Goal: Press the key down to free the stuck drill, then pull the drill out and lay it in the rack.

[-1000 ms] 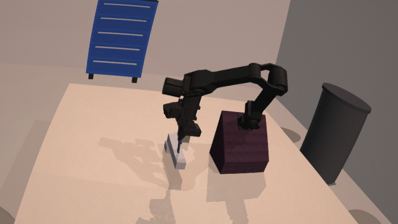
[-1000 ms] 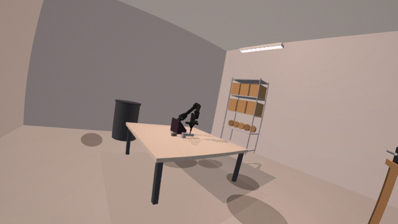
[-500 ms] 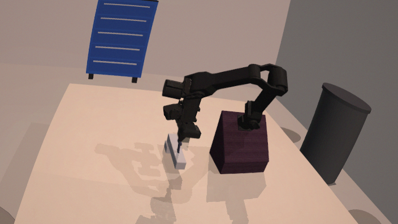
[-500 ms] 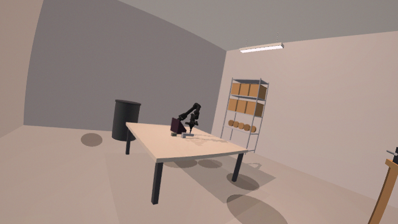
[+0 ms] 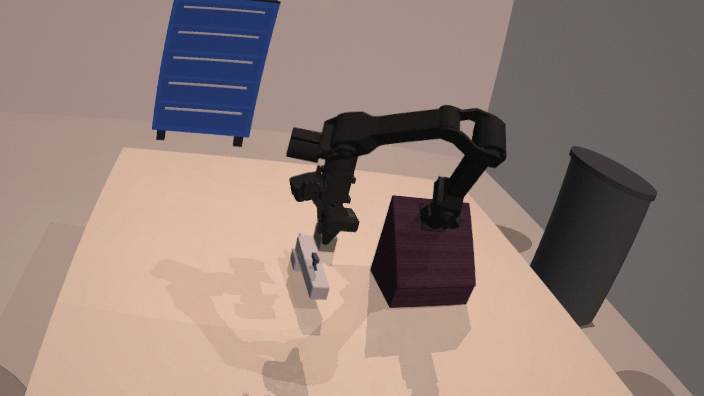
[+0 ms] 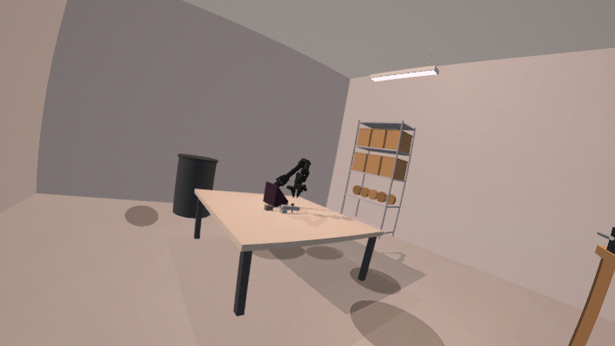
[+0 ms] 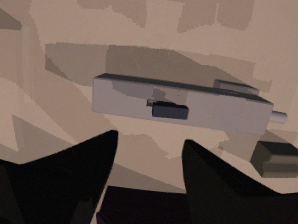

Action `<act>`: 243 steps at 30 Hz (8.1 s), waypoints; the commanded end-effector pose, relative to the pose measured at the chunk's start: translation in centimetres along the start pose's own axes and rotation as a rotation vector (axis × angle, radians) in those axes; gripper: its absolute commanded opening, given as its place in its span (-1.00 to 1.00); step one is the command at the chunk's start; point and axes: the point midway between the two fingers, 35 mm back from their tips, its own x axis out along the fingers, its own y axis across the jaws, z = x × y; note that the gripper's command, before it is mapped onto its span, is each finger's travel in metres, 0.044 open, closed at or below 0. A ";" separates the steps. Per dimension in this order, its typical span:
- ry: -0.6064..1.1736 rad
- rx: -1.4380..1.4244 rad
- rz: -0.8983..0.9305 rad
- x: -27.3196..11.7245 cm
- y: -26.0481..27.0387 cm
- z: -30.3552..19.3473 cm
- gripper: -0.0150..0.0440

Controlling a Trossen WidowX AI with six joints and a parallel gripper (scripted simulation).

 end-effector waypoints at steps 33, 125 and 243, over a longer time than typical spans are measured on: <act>0.005 -1.580 -0.008 6.7 -16.5 0.2 1.00; 0.003 -1.580 -0.006 11.5 -16.6 0.3 -0.49; 0.004 -1.580 -0.007 11.7 -18.3 0.2 -0.49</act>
